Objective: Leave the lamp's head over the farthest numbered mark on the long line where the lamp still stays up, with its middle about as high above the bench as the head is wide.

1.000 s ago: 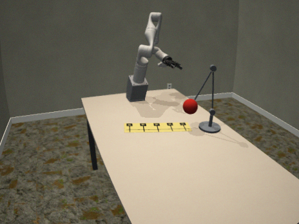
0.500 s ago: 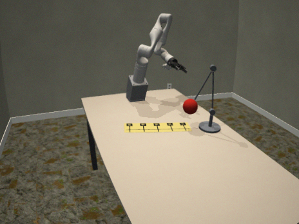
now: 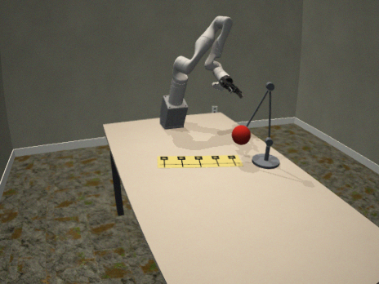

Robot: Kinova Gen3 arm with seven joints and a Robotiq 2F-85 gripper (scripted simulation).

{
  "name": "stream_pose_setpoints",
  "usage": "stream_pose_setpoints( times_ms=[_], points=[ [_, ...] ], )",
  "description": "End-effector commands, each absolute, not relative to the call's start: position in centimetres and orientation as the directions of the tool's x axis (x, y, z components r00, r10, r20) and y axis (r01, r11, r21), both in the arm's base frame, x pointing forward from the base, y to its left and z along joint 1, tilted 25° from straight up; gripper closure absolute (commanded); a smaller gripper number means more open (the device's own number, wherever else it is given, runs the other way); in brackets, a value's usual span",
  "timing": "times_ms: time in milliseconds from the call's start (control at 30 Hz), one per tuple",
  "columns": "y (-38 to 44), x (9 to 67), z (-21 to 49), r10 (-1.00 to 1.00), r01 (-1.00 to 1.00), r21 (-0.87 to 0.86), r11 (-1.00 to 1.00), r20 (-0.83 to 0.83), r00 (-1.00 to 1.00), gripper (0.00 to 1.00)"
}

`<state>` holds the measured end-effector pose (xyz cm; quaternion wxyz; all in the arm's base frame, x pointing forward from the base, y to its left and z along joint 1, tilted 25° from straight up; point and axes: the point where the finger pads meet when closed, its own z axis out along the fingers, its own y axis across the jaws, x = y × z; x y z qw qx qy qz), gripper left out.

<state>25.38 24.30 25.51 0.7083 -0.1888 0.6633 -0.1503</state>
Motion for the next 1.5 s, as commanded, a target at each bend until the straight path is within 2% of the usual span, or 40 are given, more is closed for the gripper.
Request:
stream_pose_setpoints(
  times_ms=[0,633,1467],
  points=[
    [23.1,27.9,26.2,-0.452,-0.272,-0.455,0.848,-0.889,0.079,0.0],
    [20.6,38.0,29.4,-0.564,-0.27,-0.53,0.804,-0.823,-0.064,0.0],
    [18.7,39.0,31.1,-0.659,-0.512,-0.53,0.676,-0.745,-0.099,0.0]
  ],
)
